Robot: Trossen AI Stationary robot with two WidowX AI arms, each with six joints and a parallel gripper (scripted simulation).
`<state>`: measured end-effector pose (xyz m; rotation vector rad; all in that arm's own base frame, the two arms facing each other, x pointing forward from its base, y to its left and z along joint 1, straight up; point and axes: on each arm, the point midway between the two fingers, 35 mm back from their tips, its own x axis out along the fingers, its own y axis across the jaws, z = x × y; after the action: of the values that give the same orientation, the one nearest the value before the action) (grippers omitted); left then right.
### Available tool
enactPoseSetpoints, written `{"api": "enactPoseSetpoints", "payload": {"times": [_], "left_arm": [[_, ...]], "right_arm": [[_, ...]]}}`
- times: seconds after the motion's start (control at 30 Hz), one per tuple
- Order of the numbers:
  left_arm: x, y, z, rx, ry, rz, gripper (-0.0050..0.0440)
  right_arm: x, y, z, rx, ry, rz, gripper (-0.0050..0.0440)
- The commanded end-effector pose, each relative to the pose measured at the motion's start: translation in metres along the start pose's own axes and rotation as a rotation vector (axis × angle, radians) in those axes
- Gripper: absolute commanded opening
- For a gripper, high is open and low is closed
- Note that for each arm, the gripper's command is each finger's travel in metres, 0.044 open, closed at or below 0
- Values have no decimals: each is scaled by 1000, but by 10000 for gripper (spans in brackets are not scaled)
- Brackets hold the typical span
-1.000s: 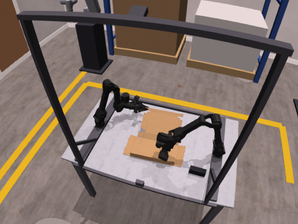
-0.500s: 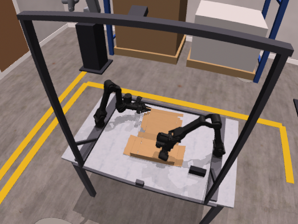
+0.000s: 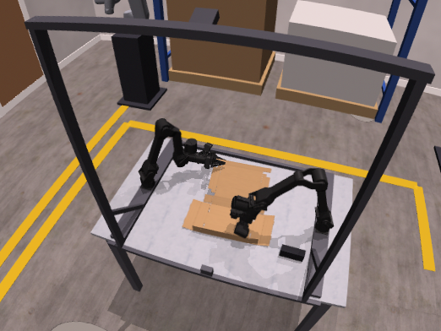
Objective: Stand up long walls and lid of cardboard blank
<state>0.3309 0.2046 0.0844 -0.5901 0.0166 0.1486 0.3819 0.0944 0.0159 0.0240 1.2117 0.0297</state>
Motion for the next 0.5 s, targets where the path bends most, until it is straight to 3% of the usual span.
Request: {"api": "enactPoseSetpoints", "payload": {"times": [0.0, 0.3, 0.47], "left_arm": [[1, -1, 3, 3, -8, -3, 231], [1, -1, 3, 3, -8, -3, 15], [1, -1, 3, 3, -8, -3, 1]], "right_arm": [[24, -6, -36, -1, 125, -20, 195], [25, -6, -38, -1, 127, -21, 195], [26, -6, -39, -1, 126, -21, 195]]}}
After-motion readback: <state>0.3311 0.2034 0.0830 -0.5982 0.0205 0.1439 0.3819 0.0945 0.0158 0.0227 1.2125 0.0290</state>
